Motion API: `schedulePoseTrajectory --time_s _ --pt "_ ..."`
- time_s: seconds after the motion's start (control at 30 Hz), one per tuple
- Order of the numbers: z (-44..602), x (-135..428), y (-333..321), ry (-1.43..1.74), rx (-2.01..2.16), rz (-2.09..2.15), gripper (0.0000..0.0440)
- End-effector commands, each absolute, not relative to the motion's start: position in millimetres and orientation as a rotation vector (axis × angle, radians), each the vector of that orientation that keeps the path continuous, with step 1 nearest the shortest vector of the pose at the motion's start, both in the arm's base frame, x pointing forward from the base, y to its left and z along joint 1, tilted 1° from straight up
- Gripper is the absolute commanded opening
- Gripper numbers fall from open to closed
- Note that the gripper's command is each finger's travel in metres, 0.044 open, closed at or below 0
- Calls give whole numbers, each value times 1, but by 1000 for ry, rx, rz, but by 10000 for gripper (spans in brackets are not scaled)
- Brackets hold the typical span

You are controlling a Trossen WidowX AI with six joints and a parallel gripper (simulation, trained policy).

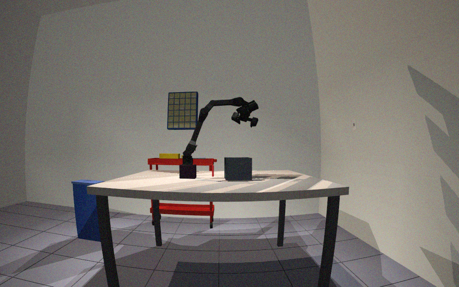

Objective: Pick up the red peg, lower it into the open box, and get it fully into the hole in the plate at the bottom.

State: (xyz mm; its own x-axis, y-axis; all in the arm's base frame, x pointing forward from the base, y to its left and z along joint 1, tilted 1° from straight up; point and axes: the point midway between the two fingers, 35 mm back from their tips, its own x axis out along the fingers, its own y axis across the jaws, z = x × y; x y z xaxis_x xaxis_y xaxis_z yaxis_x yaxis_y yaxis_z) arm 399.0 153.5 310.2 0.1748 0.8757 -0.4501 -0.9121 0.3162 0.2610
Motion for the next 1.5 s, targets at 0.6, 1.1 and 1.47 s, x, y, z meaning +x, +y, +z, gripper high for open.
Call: schedulePoseTrajectory --time_s 0.6,1.1,1.47 --pt "269 345 152 1168 359 950 440" --pt "237 294 149 1544 600 592 440" --pt "214 251 145 1769 728 249 440"
